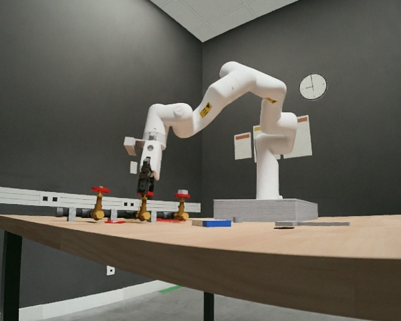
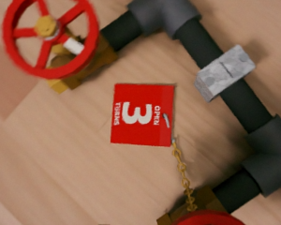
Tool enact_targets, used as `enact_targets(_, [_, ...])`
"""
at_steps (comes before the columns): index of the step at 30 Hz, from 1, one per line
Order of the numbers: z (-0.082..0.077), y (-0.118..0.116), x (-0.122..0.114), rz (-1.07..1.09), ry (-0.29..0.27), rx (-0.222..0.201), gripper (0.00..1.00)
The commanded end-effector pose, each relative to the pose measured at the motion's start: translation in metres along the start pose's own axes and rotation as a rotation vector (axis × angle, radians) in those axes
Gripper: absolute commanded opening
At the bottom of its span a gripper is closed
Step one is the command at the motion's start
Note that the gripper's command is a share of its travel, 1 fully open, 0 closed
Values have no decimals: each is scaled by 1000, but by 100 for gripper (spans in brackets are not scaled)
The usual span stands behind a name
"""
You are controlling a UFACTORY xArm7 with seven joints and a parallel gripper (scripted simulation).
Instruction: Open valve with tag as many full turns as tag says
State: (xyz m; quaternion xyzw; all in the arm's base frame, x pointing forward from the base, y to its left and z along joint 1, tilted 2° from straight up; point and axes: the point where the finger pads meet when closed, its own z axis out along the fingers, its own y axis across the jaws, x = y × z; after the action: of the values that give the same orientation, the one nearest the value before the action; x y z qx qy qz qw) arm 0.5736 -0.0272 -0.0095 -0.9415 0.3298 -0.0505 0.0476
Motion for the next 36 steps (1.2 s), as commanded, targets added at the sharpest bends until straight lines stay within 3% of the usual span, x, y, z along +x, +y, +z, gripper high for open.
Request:
enact_targets(1, [-2, -1, 2, 276, -3, -38, 100])
enact_targets(9, [-2, -1, 2, 603, -11, -86, 100])
enact_targets(19, [-2, -1, 2, 608, -11, -87, 100])
enact_targets(20, [-2, -1, 2, 608, -11, -87, 0])
enact_targets(36, [-2, -1, 2, 608, -11, -87, 0])
